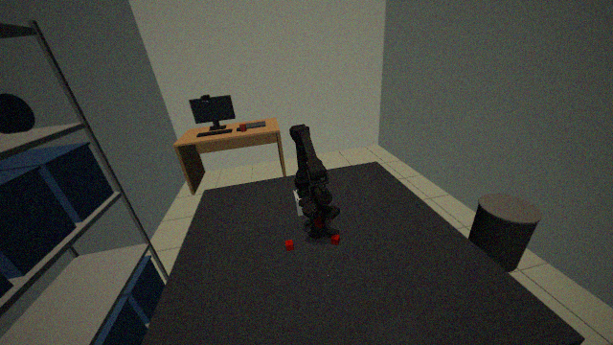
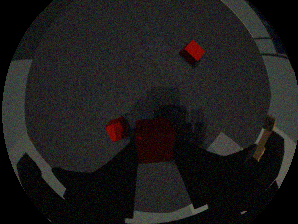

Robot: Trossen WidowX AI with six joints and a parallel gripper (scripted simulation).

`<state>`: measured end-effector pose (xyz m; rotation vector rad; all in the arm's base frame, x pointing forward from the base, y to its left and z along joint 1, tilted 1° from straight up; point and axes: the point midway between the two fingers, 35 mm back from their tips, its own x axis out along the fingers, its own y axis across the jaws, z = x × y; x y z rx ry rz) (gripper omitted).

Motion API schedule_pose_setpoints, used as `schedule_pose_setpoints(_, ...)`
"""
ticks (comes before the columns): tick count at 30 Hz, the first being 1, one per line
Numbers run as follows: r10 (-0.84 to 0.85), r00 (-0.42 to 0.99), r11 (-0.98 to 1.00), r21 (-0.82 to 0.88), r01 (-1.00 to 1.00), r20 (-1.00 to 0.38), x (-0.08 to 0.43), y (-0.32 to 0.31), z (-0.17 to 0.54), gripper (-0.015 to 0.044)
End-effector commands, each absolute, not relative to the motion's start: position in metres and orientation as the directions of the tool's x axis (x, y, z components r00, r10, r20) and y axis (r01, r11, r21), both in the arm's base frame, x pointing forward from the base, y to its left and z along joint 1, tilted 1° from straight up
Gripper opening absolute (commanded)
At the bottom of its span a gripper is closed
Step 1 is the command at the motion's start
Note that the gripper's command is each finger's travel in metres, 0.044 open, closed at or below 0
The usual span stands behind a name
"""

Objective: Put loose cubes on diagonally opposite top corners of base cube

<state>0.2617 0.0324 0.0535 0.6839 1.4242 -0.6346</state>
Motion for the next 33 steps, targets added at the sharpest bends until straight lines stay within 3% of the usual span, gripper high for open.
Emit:
schedule_pose_setpoints(1, 0.009, 0.049, 0.797, 0.037, 0.603, -0.999, 0.266, 0.043, 0.048, 0.0105)
schedule_pose_setpoints(11, 0.011, 0.05, 0.977, 0.021, 0.214, -0.999, 0.27, 0.068, 0.037, 0.0105)
schedule_pose_setpoints(20, 0.013, 0.05, 0.986, 0.005, -0.164, -0.999, 0.272, 0.09, 0.026, 0.0105)
schedule_pose_setpoints(33, 0.013, 0.05, 0.981, 0.003, -0.192, -0.999, 0.272, 0.092, 0.026, 0.0105)
